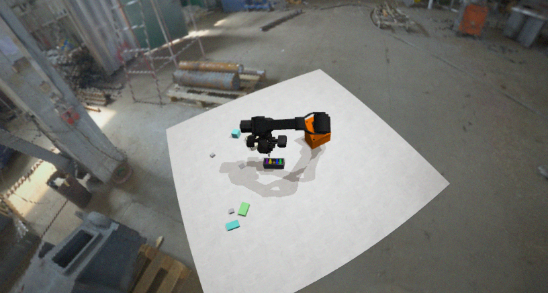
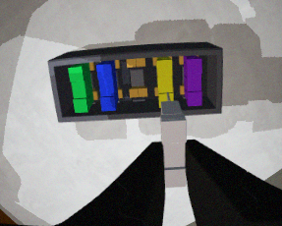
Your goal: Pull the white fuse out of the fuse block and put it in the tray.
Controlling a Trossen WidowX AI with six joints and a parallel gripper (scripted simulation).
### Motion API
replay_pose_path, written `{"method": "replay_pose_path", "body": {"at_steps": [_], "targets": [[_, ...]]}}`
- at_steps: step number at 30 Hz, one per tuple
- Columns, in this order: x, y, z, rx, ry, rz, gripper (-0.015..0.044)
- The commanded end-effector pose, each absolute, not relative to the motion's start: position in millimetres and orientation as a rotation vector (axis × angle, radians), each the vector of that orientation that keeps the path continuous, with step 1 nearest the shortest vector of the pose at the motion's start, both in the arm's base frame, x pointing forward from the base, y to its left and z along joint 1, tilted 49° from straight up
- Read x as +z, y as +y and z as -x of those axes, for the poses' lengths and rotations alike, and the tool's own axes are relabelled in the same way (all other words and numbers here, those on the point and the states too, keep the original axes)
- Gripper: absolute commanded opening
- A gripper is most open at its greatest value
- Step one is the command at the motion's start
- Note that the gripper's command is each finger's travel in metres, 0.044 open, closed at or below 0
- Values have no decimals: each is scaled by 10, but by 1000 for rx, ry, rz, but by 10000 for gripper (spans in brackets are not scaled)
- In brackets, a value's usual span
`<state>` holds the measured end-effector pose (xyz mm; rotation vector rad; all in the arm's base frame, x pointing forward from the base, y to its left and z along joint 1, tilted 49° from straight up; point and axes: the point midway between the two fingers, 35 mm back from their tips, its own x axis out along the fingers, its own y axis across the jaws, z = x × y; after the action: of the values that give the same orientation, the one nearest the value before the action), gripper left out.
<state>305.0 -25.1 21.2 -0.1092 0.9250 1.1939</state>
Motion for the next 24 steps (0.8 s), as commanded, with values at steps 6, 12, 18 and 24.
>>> {"method": "replay_pose_path", "body": {"at_steps": [6,12,18,24], "targets": [[-107,-587,-3103,1189,937,112,0],[-340,-816,-3111,1187,940,115,0],[-586,-1036,-3085,1187,940,116,0],[-843,-1242,-3027,1189,939,116,0]]}}
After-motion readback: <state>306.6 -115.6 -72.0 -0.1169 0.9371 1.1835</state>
